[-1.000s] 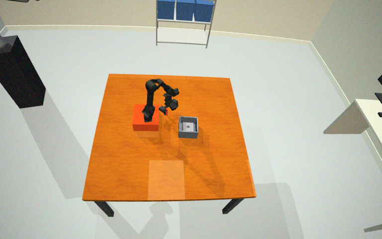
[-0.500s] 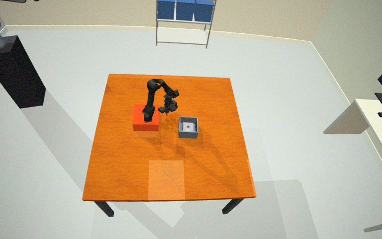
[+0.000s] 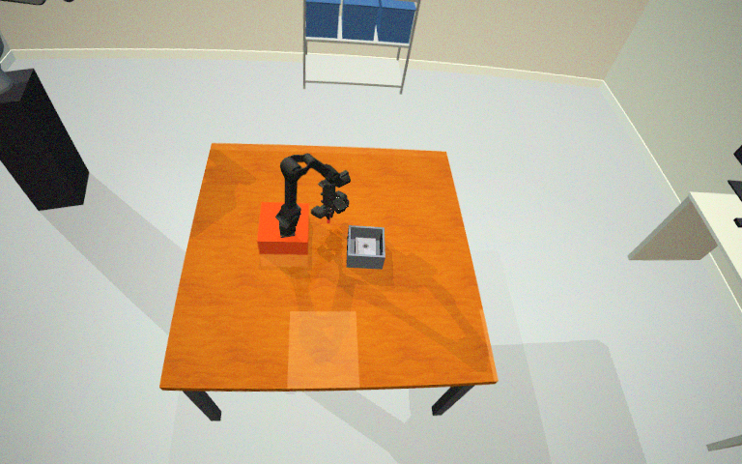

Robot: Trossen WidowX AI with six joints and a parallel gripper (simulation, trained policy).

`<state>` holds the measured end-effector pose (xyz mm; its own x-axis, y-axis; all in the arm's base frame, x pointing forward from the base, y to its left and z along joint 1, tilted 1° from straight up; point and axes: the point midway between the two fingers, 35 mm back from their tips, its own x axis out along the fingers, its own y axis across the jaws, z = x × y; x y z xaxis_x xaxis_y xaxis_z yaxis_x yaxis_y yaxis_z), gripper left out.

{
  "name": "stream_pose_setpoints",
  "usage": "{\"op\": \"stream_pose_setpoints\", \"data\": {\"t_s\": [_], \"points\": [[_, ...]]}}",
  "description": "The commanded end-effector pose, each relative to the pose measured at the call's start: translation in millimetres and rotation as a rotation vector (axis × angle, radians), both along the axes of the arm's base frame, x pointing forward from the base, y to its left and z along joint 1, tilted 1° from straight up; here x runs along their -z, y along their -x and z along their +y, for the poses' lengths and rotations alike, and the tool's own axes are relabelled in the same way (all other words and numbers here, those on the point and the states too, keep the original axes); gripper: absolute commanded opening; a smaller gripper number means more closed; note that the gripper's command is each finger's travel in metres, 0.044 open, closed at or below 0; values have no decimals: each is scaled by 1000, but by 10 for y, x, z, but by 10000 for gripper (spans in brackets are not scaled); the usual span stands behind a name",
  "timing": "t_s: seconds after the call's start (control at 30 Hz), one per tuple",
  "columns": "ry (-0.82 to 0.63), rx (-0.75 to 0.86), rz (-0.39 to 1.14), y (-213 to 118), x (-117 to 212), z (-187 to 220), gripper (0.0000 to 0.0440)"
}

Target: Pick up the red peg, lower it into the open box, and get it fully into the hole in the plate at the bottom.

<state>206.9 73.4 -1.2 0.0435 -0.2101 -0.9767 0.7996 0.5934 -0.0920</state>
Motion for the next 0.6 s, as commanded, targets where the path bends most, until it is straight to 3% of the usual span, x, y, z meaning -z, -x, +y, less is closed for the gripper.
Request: {"op": "stream_pose_setpoints", "data": {"t_s": [0.0, 0.57], "points": [[17, -24, -19, -58, -95, -39, 0], [90, -102, -88, -463, -636, -316, 0]]}}
